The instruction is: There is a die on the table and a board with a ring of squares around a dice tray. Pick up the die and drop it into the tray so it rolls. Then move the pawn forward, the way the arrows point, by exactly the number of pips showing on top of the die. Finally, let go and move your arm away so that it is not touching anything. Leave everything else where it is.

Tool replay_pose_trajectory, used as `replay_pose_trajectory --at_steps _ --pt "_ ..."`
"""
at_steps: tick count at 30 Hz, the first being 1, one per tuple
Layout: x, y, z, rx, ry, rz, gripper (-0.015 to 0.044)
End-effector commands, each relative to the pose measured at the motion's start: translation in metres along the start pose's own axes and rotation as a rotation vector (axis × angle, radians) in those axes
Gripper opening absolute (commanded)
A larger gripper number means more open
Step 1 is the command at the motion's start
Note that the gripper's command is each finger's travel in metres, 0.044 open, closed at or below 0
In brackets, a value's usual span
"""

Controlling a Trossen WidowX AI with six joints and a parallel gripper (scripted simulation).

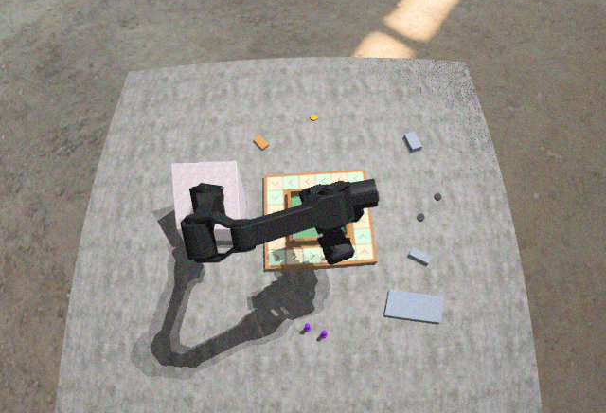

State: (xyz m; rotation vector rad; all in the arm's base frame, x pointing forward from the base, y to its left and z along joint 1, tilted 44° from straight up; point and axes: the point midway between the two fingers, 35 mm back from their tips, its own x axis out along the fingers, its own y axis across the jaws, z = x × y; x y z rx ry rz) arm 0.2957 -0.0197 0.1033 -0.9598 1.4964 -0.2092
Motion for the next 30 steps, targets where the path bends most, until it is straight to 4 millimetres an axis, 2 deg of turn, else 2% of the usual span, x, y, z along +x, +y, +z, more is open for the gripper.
replay_pose_trajectory --at_steps 1,15,30 --pt "0.005 0.018 0.006 -0.165 0.006 0.006 0.0000" --pt "0.014 0.063 0.019 -0.653 0.007 0.004 0.0000" --pt "0.024 0.111 0.023 -1.174 0.017 -0.006 0.0000"
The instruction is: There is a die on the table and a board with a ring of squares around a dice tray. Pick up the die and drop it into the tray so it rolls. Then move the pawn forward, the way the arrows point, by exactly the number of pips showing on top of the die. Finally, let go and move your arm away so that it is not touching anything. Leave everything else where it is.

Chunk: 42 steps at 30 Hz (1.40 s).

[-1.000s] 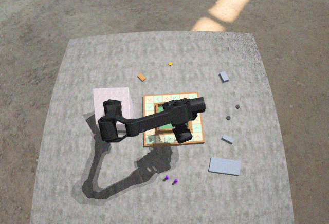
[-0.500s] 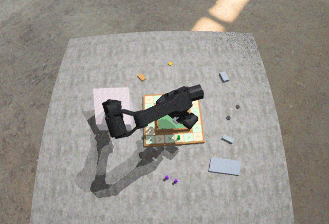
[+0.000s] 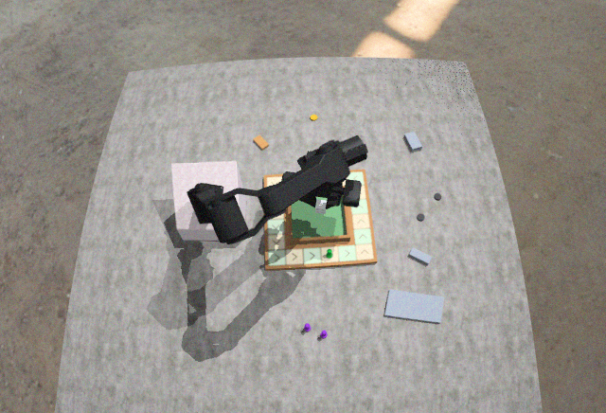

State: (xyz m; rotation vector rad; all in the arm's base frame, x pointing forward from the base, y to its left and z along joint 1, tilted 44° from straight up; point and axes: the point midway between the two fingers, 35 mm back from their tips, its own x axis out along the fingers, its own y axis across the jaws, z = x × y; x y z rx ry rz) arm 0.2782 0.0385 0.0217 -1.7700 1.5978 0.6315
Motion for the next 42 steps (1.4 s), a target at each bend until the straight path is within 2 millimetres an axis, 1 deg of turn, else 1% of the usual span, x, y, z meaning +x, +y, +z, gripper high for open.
replay_pose_trajectory --at_steps 1,3,11,18,24,30,36,40,42 --pt "0.005 0.009 0.014 -0.159 0.006 0.007 0.0000" --pt "0.005 0.010 0.016 -0.182 0.007 0.007 0.0000" --pt "0.007 0.011 0.016 -0.183 -0.012 0.019 0.0000" --pt "0.014 0.018 0.016 -0.186 -0.217 0.118 0.0000" --pt "0.019 0.022 0.017 -0.185 -0.410 0.160 0.0000" --pt "0.021 0.023 0.019 -0.181 -0.604 0.156 0.0000" --pt "0.023 0.024 0.019 -0.172 -0.793 0.104 0.0000" --pt "0.024 0.025 0.019 -0.169 -0.836 0.084 0.0000" --pt "0.018 0.021 0.015 -0.169 -0.836 0.084 0.0000"
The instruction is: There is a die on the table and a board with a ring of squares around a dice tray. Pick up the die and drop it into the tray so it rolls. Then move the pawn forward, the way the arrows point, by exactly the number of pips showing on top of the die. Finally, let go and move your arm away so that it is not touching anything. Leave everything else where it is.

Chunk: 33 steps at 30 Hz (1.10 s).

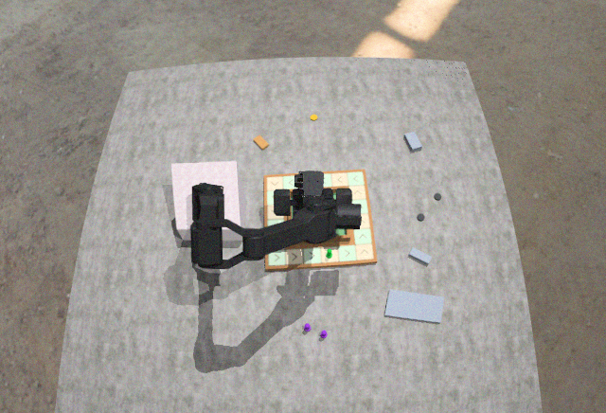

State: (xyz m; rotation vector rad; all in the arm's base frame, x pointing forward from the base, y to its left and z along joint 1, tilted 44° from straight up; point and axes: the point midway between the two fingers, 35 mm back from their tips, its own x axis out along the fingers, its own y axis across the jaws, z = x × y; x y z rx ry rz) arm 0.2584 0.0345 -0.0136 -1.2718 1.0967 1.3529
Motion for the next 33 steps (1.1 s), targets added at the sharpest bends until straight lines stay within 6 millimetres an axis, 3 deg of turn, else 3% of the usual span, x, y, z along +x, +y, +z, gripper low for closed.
replay_pose_trajectory --at_steps 1,4,6,33 --pt "-0.017 -0.006 0.005 -0.014 -0.032 -0.027 0.0000" --pt "-0.048 -0.014 0.010 -0.014 -0.032 -0.028 0.0000" --pt "-0.054 -0.015 0.011 -0.014 -0.032 -0.028 0.0000" --pt "-0.053 -0.013 0.011 -0.014 -0.032 -0.028 0.0000"
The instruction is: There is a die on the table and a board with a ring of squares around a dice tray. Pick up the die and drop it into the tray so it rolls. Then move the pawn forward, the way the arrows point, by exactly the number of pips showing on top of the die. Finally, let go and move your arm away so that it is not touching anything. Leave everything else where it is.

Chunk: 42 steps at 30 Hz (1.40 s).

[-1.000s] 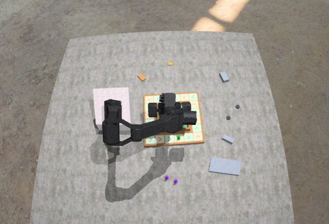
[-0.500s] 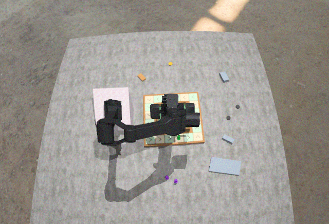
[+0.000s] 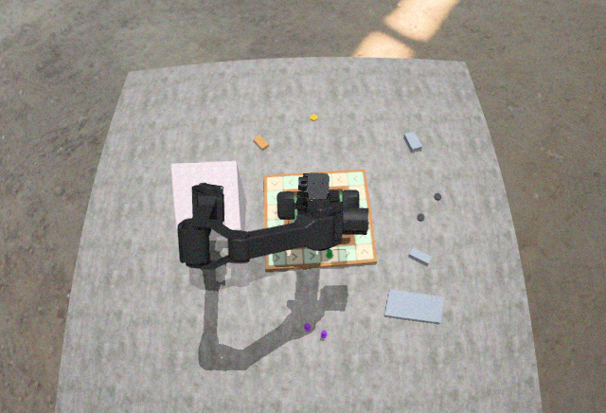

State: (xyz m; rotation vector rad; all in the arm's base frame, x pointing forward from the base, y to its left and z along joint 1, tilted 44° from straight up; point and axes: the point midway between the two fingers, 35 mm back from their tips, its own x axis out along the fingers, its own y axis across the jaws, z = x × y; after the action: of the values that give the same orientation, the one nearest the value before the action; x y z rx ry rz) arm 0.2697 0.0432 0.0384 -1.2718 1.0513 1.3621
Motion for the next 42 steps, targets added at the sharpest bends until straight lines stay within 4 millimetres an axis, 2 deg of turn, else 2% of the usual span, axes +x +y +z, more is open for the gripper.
replay_pose_trajectory --at_steps 1,35,42 --pt "-0.0018 -0.0005 0.0012 0.004 -0.005 -0.006 0.0000" --pt "-0.0001 0.0000 0.0000 0.000 0.000 0.000 0.0000" --pt "-0.0001 0.0000 0.0000 0.000 0.000 0.000 0.0184"
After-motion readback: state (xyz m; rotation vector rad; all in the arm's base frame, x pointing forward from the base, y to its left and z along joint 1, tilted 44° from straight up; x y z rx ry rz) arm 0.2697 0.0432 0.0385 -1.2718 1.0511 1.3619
